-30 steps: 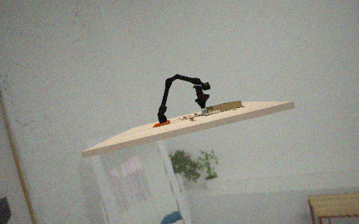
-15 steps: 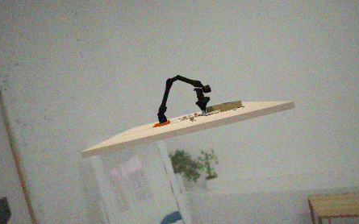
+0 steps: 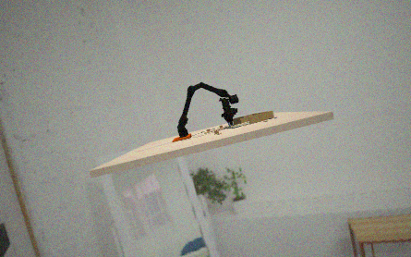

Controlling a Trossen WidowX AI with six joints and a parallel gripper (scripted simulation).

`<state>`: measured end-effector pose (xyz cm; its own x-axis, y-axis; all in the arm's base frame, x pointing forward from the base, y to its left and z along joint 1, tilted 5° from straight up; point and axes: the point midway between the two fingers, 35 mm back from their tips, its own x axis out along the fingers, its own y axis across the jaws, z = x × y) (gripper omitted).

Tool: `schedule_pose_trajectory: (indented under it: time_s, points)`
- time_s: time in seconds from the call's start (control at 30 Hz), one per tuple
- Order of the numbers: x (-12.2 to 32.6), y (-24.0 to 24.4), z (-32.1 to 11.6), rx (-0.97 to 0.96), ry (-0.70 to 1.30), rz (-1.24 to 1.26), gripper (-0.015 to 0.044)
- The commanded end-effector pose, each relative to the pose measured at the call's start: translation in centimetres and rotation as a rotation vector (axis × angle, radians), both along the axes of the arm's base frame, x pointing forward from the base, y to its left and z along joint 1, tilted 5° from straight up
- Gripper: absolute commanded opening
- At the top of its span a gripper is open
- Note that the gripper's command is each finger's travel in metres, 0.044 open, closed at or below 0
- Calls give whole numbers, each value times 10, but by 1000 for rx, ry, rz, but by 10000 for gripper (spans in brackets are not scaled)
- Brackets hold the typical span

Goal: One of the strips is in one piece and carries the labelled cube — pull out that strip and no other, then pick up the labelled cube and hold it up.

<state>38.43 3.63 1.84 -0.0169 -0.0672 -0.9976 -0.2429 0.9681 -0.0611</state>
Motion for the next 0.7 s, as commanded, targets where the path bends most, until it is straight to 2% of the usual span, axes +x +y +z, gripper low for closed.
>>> schedule_pose_trajectory:
  time_s: [0.0, 0.17, 0.3, 0.67]
  points:
    - [0, 0, 0, 0, -1, 0, 125]
    - [0, 0, 0, 0, -1, 0, 92]
    - [-2, 0, 2, 0, -1, 0, 0]
    - [-42, -2, 33, 1, 5, 4, 0]
